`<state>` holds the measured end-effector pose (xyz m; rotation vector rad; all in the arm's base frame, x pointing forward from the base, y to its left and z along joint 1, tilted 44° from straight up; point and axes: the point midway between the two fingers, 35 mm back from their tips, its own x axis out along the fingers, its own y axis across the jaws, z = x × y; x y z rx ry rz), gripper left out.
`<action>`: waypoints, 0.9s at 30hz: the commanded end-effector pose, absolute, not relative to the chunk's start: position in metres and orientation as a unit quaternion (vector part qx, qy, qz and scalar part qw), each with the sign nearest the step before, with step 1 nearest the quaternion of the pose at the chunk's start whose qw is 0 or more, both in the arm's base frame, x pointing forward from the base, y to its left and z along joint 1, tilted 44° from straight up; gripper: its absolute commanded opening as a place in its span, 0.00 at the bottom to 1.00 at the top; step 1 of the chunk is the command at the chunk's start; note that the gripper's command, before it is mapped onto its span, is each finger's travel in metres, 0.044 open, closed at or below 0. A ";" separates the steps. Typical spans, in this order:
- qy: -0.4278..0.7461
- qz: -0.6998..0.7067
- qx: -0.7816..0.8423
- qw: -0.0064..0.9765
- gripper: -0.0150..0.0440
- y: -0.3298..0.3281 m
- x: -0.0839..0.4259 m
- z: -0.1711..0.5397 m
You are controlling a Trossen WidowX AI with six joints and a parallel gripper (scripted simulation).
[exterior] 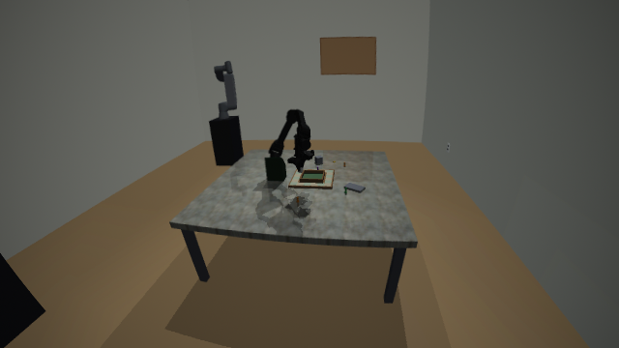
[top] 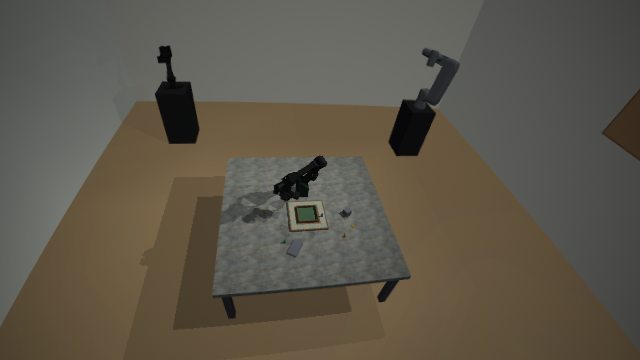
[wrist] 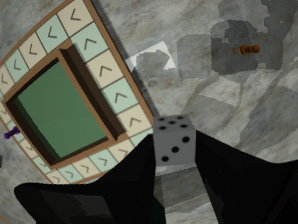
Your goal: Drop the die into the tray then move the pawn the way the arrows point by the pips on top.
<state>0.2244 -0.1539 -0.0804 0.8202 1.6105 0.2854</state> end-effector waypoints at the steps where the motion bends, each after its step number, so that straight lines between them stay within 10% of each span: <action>1: 0.701 0.085 0.389 0.592 0.25 -0.142 0.233 -0.072; 27: 0.689 -0.137 0.564 0.434 0.25 -0.065 0.268 -0.027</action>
